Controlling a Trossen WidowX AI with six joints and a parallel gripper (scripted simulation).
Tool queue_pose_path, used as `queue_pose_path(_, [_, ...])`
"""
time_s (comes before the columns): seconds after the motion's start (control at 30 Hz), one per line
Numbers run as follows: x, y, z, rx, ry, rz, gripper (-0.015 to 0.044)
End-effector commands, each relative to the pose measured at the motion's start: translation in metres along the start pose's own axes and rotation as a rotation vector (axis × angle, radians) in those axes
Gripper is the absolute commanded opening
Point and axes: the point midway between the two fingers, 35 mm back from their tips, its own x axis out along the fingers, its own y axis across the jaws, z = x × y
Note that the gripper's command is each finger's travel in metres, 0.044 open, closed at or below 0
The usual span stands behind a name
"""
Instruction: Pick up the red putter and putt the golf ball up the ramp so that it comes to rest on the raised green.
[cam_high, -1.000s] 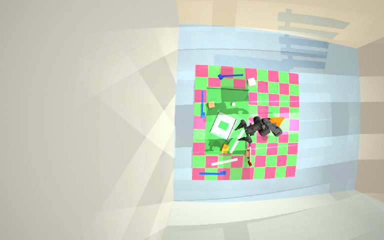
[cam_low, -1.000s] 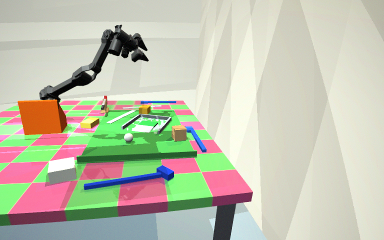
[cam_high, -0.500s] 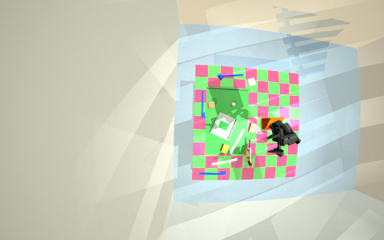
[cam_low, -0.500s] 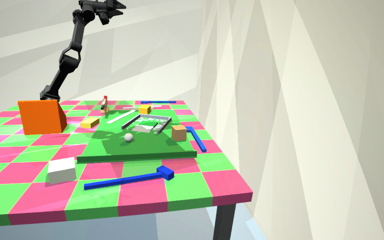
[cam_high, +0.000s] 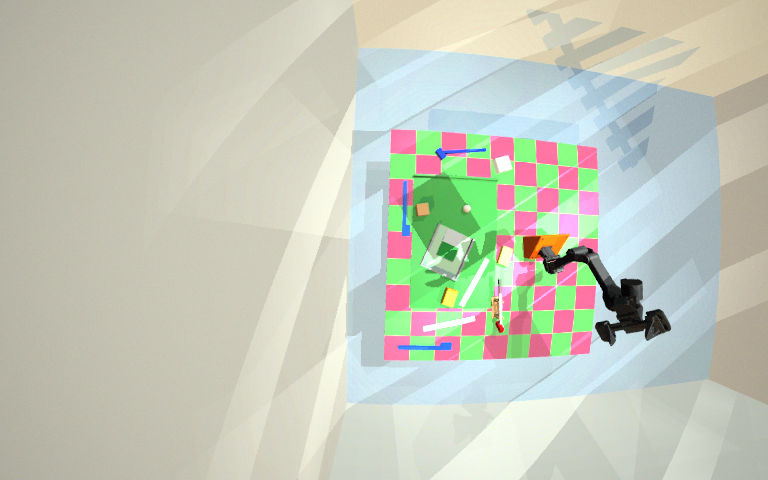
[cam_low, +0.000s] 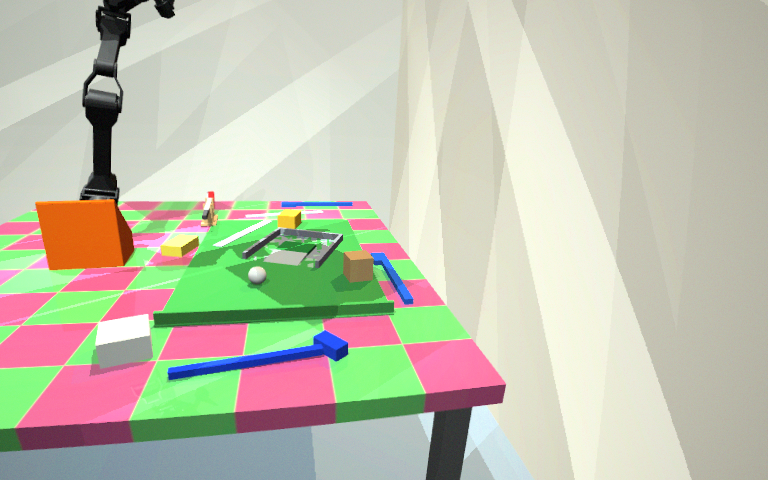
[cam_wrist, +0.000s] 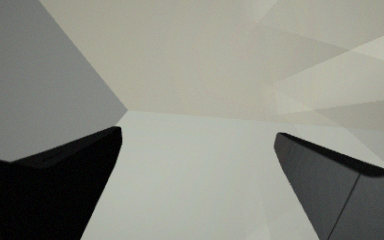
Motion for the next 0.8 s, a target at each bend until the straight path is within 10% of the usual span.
queue_pose_path(0.0, [-0.022,0.001,-0.064,-0.27,0.125,0.086,0.044])
queue_pose_path(0.43, [-0.106,-0.095,-0.249,-1.25,0.542,0.38,0.044])
queue_pose_path(0.77, [-0.15,-0.259,-0.298,-1.91,0.928,0.505,0.044])
